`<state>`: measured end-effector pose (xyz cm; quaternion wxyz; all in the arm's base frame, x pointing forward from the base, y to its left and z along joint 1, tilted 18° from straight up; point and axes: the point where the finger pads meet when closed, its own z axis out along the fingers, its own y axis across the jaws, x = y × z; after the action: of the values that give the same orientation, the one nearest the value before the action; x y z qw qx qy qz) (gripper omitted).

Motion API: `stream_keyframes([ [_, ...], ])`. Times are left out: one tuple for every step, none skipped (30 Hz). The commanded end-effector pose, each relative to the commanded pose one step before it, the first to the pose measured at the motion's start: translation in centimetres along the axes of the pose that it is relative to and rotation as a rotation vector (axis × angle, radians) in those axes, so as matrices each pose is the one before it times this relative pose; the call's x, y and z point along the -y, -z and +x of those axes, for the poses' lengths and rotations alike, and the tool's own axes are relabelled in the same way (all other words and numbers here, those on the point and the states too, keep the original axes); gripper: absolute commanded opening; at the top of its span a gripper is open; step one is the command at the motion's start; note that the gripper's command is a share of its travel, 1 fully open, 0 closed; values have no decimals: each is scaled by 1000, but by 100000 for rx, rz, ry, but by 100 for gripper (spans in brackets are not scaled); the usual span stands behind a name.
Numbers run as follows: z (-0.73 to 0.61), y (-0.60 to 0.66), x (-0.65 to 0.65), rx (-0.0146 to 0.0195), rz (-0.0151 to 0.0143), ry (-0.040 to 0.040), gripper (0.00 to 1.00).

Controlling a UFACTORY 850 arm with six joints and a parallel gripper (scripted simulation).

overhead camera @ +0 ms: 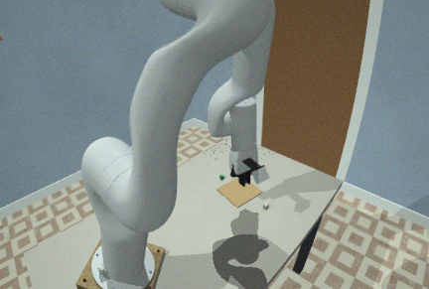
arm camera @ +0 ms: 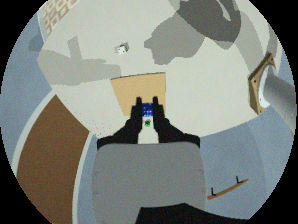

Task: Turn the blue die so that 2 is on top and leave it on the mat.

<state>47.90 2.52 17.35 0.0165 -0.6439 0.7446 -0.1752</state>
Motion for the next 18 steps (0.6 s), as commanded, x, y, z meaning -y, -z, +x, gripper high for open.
stream_keyframes([
  [-653, 8, 556, 1205, -3717, 15618, 11],
  [-152, -8, 147, 4, -1, 3936, 11],
  [-105, -6, 109, 3, -1, 2815, 11],
  [-50, -3, 54, 2, 0, 1375, 11],
  [-144, -9, 159, 5, -1, 4002, 11],
  [-95, -6, 113, 4, -1, 2751, 11],
  [-42, -3, 52, 2, -1, 1251, 11],
  [0, 0, 0, 0, 0, 0, 11],
  [0, 0, 0, 0, 0, 0, 11],
  [-262, -17, 331, 14, -3, 7848, 11],
  [-109, -8, 159, 8, -2, 3590, 11],
  [-55, -4, 86, 4, -1, 1907, 11],
  [-61, -5, 99, 5, -1, 2161, 11],
  [-80, -7, 135, 7, -1, 2905, 11],
  [-75, -7, 133, 7, -1, 2833, 11],
  [-43, -4, 81, 5, -1, 1700, 11],
  [-97, -9, 189, 11, -1, 3931, 11],
  [-62, -6, 132, 8, -1, 2697, 11],
])
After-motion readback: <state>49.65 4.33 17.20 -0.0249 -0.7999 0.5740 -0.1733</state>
